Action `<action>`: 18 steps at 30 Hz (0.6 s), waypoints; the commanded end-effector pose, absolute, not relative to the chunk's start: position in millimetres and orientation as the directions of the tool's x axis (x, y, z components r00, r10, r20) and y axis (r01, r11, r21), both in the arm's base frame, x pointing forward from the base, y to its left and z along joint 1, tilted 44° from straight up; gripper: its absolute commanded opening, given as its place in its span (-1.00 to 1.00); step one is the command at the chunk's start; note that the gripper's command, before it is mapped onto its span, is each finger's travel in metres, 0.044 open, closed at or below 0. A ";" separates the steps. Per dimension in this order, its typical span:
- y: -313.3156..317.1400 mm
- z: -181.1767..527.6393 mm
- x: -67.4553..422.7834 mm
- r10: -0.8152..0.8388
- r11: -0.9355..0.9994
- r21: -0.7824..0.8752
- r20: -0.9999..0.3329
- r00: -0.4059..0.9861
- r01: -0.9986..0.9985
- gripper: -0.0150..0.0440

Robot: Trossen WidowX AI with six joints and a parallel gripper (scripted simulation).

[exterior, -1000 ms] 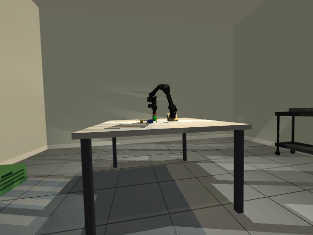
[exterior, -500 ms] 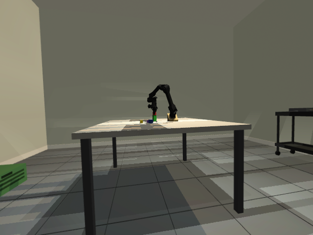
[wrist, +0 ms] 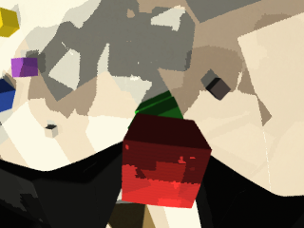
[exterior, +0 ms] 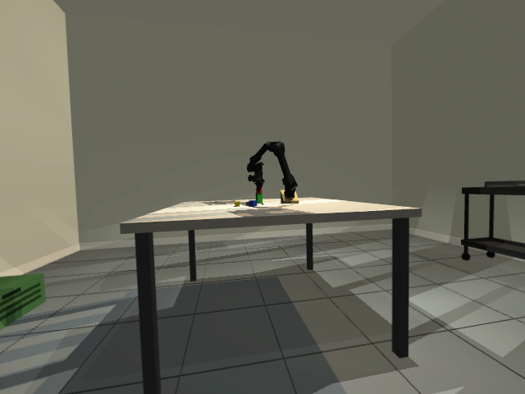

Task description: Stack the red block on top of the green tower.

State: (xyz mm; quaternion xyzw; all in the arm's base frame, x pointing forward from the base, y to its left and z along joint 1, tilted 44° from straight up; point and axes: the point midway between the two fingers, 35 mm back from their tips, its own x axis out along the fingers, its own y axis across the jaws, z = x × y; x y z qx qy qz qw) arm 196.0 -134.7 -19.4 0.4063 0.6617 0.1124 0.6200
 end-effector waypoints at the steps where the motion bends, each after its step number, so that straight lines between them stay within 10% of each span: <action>1: -134.3 -19.9 196.3 0.678 0.641 0.653 -0.728 0.101 0.402 -0.49; 6: -137.2 -17.3 196.0 0.678 0.641 0.653 -0.728 0.101 0.403 -0.49; 18: -135.1 -19.3 195.9 0.677 0.644 0.652 -0.729 0.100 0.399 0.58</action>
